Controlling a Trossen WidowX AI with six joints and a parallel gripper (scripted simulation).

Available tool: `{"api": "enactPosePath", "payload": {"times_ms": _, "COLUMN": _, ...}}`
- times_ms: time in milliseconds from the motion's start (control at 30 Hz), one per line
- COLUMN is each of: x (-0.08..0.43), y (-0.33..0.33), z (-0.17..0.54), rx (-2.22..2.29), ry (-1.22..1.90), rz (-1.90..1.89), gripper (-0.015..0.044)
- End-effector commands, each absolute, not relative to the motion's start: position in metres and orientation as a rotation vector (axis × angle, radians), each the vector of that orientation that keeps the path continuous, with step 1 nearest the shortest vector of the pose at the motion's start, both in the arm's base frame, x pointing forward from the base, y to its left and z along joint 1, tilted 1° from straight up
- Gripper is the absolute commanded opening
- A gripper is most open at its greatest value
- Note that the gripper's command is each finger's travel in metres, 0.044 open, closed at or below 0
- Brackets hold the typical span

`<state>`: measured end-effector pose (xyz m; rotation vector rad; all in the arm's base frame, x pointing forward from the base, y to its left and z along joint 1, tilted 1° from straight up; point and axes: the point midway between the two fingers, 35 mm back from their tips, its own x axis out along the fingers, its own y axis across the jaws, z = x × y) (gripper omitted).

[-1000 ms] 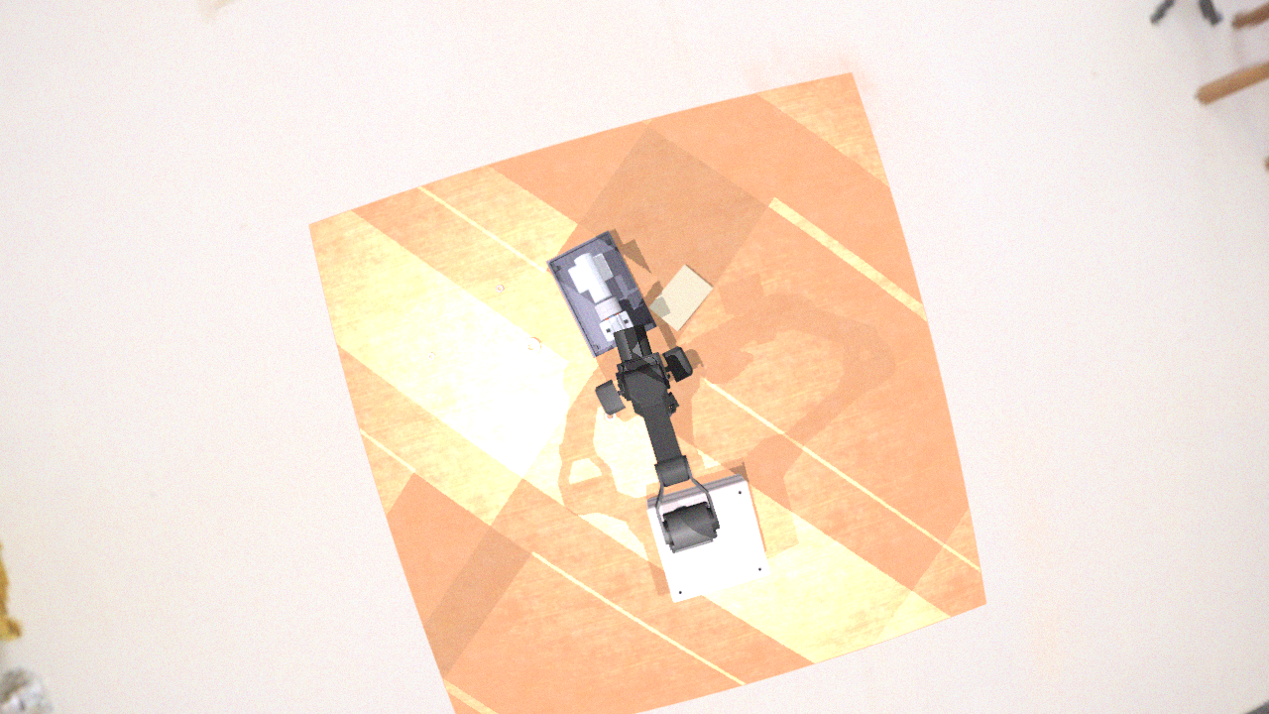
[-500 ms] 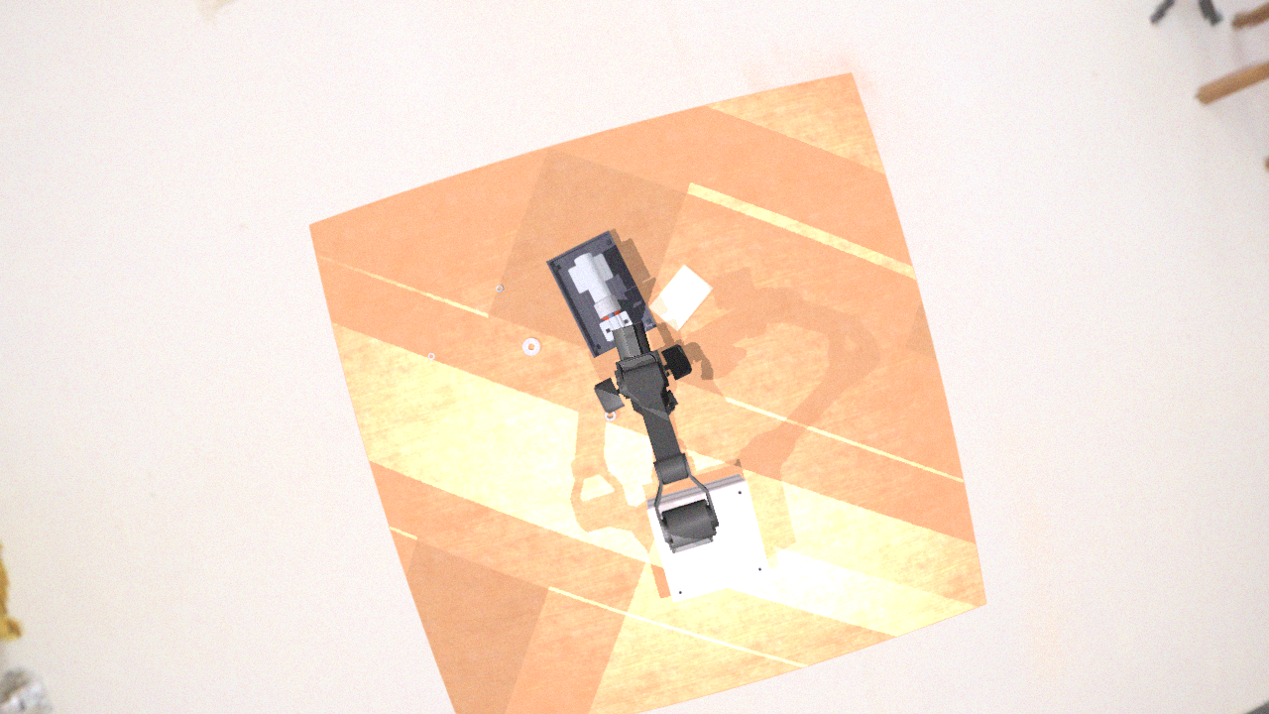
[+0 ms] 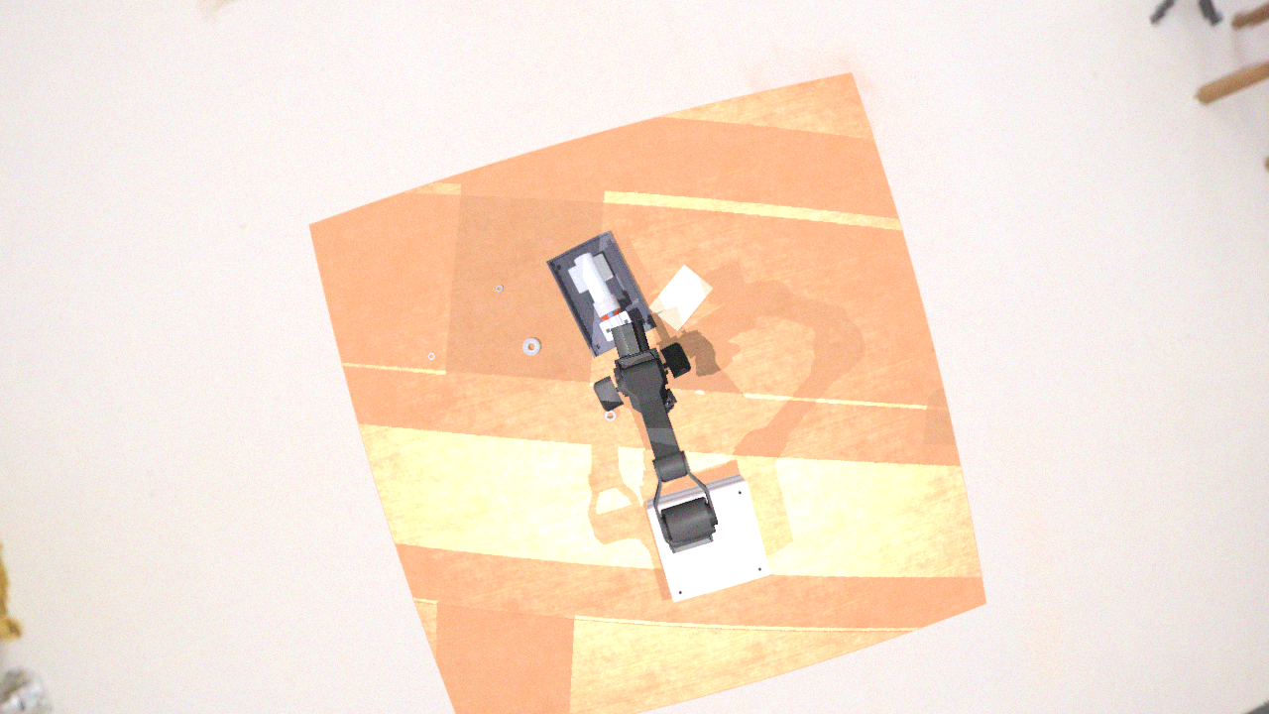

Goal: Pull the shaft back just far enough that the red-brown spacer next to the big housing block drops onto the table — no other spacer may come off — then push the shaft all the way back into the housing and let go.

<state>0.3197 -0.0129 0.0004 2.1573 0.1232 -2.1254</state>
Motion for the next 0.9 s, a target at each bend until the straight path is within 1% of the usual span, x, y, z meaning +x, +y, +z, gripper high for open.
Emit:
{"api": "enactPosePath", "payload": {"times_ms": 0, "x": 0.3244, "y": -0.0124, "z": 0.0022, "rx": 2.168, "ry": 0.124, "rz": -2.114, "gripper": 0.0000}}
{"api": "enactPosePath", "payload": {"times_ms": 867, "x": 0.3318, "y": -0.0113, "z": 0.0026, "rx": 2.169, "ry": 0.124, "rz": -2.113, "gripper": 0.0000}}
